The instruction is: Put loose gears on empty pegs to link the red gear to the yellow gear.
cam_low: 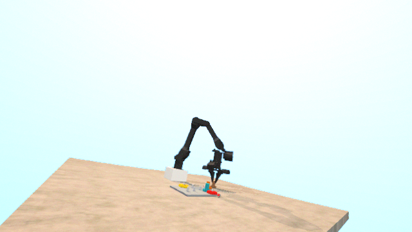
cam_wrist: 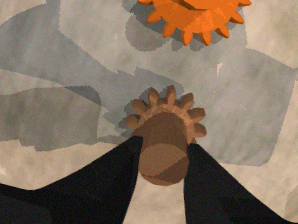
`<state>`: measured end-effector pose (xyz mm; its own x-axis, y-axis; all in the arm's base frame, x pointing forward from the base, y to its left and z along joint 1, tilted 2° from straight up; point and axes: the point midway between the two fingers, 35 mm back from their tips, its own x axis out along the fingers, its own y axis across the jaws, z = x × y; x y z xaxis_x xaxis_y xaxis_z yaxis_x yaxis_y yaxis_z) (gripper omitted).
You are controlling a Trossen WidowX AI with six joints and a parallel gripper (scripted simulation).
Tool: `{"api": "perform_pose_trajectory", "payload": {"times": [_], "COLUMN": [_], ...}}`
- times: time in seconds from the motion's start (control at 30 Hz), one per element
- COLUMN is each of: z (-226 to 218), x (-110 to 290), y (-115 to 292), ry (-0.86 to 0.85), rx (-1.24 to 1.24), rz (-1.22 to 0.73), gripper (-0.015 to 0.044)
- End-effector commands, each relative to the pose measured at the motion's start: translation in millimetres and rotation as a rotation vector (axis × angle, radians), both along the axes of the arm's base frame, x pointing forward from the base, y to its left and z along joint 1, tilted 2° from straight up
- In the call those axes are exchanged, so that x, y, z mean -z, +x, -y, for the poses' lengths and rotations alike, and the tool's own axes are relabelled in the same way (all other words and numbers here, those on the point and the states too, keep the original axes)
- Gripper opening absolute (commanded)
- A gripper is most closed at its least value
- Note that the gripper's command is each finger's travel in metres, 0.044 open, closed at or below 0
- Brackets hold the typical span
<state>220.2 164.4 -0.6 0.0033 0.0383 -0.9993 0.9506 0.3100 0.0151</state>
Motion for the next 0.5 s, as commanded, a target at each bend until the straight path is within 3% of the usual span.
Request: {"api": "perform_pose_trajectory", "payload": {"times": [0.0,0.47], "z": [-3,-7], "x": [-10,-46], "y": [3,7], "ry": [0.007,0.007], "rx": [0.004,-0.006], "rz": [0.006,0.009], "gripper": [0.0,0.0]}}
